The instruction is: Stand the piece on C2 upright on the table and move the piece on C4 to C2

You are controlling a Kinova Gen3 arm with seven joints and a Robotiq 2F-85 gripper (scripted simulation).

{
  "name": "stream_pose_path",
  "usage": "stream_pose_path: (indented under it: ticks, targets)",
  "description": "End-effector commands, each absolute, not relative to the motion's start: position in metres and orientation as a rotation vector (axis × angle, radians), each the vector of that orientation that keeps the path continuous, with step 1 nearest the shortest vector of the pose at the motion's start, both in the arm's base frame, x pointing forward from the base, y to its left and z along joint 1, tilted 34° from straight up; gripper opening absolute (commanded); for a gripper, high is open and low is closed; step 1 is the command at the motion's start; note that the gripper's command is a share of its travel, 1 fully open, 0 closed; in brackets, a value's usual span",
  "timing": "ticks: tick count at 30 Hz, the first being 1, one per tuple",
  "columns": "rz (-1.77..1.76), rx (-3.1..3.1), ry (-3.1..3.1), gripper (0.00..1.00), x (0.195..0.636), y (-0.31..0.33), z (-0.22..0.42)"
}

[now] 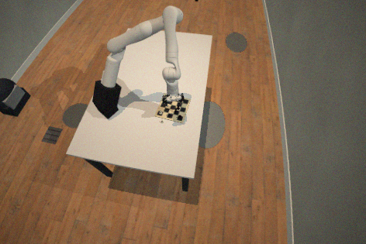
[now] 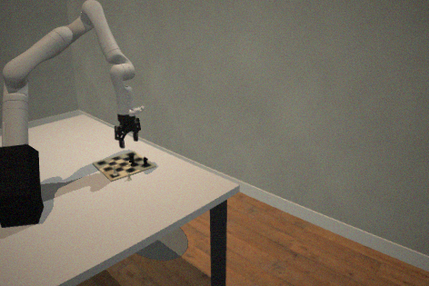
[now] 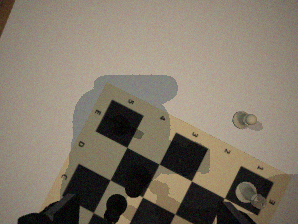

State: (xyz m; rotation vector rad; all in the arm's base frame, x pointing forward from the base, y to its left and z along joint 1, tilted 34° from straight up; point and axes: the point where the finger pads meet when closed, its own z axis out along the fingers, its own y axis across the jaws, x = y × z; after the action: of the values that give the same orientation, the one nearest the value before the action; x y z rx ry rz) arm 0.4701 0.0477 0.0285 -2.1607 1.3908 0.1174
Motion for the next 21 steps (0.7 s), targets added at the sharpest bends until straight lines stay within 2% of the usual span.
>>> stream_pose_path:
  ticks: [1,21]
  targets:
    - [0.122,-2.151,1.404,1.0,0.472,0.054,0.033]
    - [0.225,-1.946,1.681,1.0,0.481,0.077,0.05]
